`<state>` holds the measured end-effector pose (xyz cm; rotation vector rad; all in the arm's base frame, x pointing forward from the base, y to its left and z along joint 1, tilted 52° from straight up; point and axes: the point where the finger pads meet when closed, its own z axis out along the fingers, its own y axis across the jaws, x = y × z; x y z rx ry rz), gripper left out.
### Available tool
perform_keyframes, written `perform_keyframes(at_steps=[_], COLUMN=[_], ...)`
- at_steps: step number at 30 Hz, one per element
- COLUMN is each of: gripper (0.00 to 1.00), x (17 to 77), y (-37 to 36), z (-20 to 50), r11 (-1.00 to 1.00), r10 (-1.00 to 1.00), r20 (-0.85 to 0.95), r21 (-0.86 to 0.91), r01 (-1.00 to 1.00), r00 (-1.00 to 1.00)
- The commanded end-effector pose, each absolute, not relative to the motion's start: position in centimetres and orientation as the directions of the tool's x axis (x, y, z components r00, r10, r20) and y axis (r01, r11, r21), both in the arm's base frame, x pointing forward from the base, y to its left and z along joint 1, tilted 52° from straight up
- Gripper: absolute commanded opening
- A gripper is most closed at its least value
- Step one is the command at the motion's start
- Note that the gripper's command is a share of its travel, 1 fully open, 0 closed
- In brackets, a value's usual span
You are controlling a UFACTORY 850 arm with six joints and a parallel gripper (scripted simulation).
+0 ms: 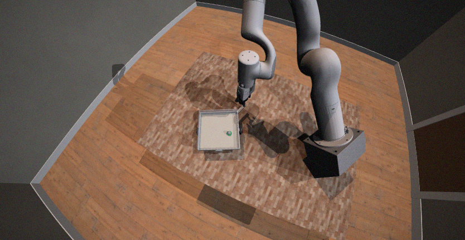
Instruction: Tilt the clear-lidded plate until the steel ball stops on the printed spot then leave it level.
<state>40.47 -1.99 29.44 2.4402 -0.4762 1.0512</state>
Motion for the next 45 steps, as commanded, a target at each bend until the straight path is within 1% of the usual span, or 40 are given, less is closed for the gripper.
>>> perform_keyframes(at_steps=[1, 45], gripper=[0.61, 0.61], x=[40.5, 39.5], y=[-2.0, -1.1], z=[29.5, 30.5], r11=[-0.845, -0.845], r10=[-0.137, -0.137], r20=[0.746, 0.746], r21=[0.256, 0.256], r01=[-0.47, -0.47], r00=[0.652, 0.652])
